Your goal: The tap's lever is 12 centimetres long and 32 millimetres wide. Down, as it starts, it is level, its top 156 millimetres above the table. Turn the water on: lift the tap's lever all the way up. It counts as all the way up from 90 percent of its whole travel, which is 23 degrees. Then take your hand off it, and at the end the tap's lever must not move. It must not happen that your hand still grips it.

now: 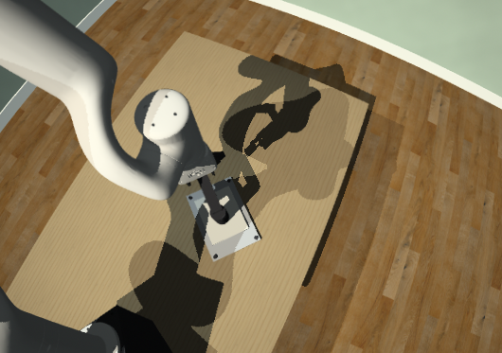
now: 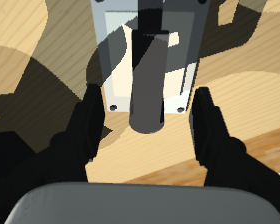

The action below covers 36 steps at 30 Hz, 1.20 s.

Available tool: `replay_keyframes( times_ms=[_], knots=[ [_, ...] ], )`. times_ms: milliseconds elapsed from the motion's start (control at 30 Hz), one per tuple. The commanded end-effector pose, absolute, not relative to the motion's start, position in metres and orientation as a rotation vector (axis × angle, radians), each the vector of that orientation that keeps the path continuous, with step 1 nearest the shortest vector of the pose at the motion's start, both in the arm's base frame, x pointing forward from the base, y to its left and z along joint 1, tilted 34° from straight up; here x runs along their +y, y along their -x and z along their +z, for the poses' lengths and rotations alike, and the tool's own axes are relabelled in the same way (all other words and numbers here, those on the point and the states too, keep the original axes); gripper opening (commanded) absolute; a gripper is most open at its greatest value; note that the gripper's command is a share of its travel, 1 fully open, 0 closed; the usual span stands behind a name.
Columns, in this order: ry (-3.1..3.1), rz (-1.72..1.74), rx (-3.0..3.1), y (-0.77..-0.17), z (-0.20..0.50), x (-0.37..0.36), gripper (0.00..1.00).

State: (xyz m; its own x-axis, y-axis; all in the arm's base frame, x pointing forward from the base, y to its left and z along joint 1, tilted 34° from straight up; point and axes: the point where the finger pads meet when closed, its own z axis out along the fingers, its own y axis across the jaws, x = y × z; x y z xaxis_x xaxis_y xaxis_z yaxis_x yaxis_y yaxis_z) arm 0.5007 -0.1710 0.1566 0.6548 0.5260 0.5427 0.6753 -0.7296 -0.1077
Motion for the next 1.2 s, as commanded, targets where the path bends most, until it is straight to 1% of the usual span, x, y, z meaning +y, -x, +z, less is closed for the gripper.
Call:
replay_keyframes(
  times_ms=[0, 1167],
  knots=[
    [2.575, -0.707, -0.961, -0.502, 0.155, -0.170, 0.71],
    [2.575, -0.707, -0.961, -0.517, 0.120, -0.152, 0.71]
  ],
)
